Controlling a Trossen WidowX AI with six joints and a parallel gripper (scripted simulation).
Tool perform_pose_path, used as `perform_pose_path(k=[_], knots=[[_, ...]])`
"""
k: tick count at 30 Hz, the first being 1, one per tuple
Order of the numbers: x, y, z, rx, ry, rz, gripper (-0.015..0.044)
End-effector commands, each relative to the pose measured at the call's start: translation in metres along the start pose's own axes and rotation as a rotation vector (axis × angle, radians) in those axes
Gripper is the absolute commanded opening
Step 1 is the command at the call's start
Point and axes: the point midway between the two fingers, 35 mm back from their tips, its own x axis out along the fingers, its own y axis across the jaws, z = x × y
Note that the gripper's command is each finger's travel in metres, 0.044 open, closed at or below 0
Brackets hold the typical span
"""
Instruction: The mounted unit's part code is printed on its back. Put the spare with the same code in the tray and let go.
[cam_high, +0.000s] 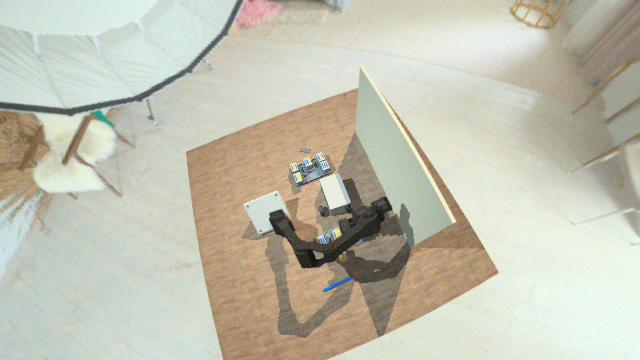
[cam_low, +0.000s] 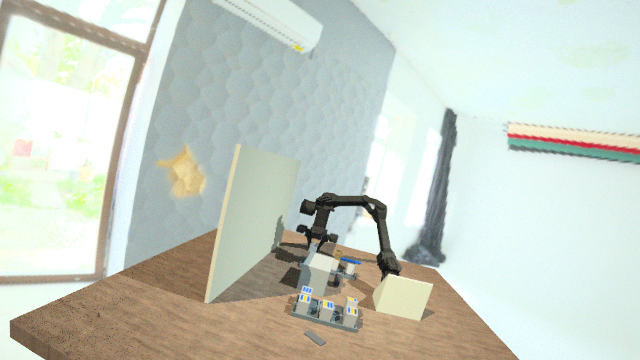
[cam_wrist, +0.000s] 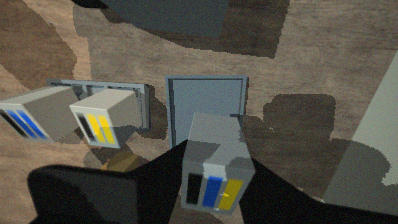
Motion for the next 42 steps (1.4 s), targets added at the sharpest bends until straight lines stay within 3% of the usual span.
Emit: perform_pose_path(k=[1,42], knots=[[0.004,0.002,-0.001,-0.003,0.006,0.001,0.0000],[0.034,0.005,-0.003,-0.003,0.011,0.001,0.0000]])
